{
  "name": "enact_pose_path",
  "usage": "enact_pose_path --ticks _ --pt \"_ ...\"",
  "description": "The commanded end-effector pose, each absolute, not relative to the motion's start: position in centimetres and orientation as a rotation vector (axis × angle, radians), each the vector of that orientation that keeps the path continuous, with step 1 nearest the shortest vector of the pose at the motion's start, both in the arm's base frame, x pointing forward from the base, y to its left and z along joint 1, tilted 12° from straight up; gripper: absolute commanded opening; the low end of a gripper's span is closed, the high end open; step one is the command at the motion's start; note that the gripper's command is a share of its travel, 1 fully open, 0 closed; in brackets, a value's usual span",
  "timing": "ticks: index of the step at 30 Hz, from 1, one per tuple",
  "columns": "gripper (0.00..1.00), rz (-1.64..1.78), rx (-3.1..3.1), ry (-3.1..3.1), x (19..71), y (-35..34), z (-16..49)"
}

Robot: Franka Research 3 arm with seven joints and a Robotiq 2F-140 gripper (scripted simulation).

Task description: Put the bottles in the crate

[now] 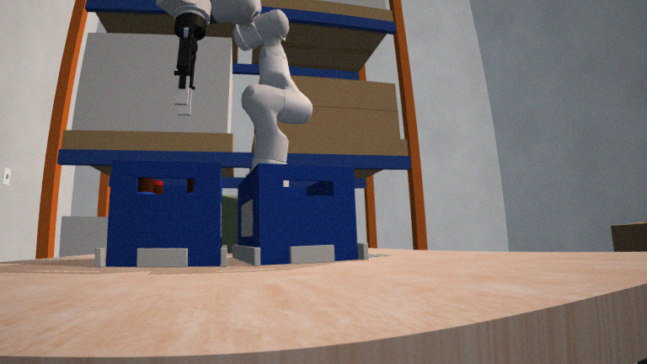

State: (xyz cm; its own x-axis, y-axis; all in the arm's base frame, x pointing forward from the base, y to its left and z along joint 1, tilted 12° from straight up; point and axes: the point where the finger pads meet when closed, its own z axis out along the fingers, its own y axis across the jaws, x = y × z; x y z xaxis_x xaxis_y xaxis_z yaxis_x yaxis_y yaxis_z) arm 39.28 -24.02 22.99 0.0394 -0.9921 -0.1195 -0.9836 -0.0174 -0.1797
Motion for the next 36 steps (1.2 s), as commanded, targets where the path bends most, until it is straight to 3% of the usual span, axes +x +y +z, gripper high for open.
enact_pose_path --ticks 1,27,36 --pt "0.38 -0.057 -2.107 2.036 39.2 -24.1 22.9" --pt "0.38 -0.057 -2.107 2.036 39.2 -24.1 22.9" --pt "0.38 -0.021 -1.869 2.253 37.7 -22.6 20.1"
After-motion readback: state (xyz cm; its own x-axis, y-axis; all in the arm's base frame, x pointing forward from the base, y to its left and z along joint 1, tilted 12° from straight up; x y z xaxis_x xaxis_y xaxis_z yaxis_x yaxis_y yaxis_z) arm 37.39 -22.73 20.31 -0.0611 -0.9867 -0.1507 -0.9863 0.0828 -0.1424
